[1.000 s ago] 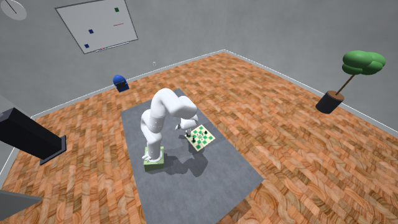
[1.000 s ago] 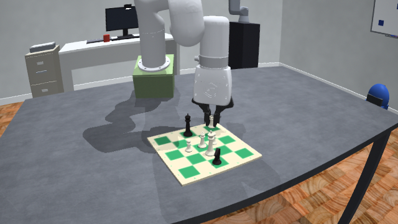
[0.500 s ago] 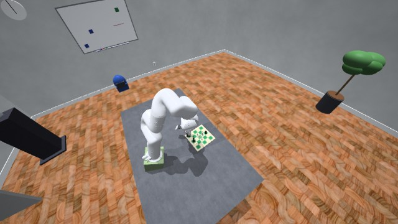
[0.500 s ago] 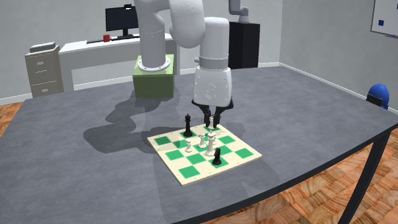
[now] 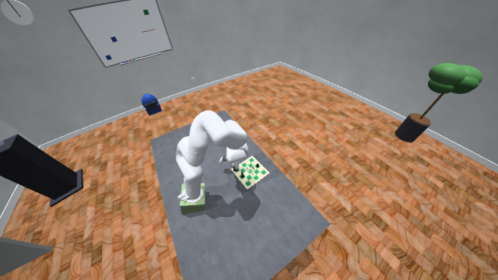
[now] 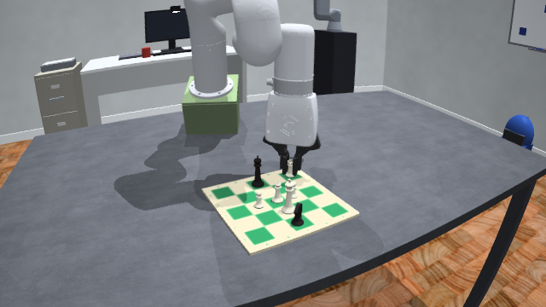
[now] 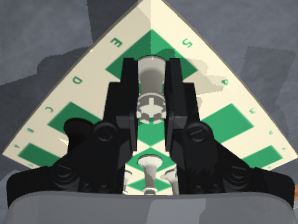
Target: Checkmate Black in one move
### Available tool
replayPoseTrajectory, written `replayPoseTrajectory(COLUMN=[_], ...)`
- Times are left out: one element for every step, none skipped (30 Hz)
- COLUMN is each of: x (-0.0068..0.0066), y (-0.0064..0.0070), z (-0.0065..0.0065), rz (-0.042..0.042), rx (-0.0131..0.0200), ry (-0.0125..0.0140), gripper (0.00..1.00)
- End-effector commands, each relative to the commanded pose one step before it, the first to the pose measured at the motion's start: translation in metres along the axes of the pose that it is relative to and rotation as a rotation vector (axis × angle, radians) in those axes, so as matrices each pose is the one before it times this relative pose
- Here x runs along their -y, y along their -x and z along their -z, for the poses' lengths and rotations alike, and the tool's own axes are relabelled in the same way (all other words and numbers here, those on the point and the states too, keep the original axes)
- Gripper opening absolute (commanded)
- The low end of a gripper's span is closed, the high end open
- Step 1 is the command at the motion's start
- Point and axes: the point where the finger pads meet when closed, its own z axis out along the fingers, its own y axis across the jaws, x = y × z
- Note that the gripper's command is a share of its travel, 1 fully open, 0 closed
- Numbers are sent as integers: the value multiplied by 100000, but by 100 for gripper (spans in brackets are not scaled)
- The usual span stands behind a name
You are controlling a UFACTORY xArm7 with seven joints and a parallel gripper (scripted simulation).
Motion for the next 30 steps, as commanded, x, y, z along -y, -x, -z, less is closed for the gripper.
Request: replayPoseTrajectory(x=[-92,0,0,0,0,0,0,0,0,0,0,0,0,0,0,0,0,0,0,0,0,0,0,0,0,0,0,0,0,0], y=[50,0,0,0,0,0,0,0,0,0,0,0,0,0,0,0,0,0,0,0,0,0,0,0,0,0,0,0,0,0], z=[56,0,0,0,0,0,0,0,0,0,0,0,0,0,0,0,0,0,0,0,0,0,0,0,0,0,0,0,0,0], rz=[20,0,0,0,0,0,0,0,0,0,0,0,0,0,0,0,0,0,0,0,0,0,0,0,0,0,0,0,0,0], rx=[118,0,0,0,0,0,0,0,0,0,0,0,0,0,0,0,0,0,0,0,0,0,0,0,0,0,0,0,0,0], ry=[222,0,0,0,0,0,0,0,0,0,0,0,0,0,0,0,0,0,0,0,0,0,0,0,0,0,0,0,0,0], gripper=[0,0,0,0,0,0,0,0,0,0,0,0,0,0,0,0,0,0,0,0,7,7,7,15,15,15,22,22,22,30])
